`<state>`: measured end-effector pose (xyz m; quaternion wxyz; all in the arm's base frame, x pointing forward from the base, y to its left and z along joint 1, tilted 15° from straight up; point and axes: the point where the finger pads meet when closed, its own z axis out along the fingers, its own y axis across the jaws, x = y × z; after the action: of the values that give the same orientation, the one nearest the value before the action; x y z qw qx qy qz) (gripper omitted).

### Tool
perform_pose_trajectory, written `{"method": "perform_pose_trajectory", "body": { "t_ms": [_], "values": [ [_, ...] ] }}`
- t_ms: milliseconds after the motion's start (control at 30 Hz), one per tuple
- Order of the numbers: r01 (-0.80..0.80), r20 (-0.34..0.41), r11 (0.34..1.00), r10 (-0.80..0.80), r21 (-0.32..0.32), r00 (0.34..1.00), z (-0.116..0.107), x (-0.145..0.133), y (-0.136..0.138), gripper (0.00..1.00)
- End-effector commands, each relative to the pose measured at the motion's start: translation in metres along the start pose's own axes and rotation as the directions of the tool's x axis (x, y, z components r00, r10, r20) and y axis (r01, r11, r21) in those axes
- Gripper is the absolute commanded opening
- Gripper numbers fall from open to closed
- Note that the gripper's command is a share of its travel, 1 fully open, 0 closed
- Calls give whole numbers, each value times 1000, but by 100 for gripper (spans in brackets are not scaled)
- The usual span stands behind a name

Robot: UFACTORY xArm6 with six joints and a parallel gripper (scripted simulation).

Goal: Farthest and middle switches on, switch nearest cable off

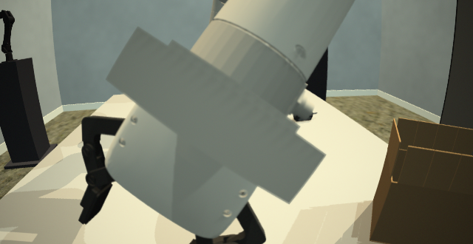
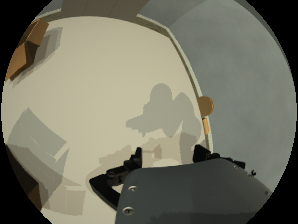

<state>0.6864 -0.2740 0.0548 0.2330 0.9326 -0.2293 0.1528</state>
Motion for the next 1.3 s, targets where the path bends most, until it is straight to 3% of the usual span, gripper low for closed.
{"method": "perform_pose_trajectory", "body": {
  "t_ms": [0,767,900,1033,1100,1200,1233,1267],
  "values": [
    [-3,-5,1000,3,1,1000,-2,3,1,100],
    [3,2,1000,-3,5,1000,-10,2,1,100],
    [18,19,1000,-19,18,1000,-31,-2,0,100],
    [48,49,998,-50,45,998,-69,-11,-1,100],
    [48,49,998,-50,45,998,-69,-11,-1,100],
    [81,81,994,-87,79,993,-109,-26,-2,100],
    [81,81,994,-87,79,993,-109,-26,-2,100],
    [94,93,991,-103,94,990,-124,-33,-2,100]
  ]
}}
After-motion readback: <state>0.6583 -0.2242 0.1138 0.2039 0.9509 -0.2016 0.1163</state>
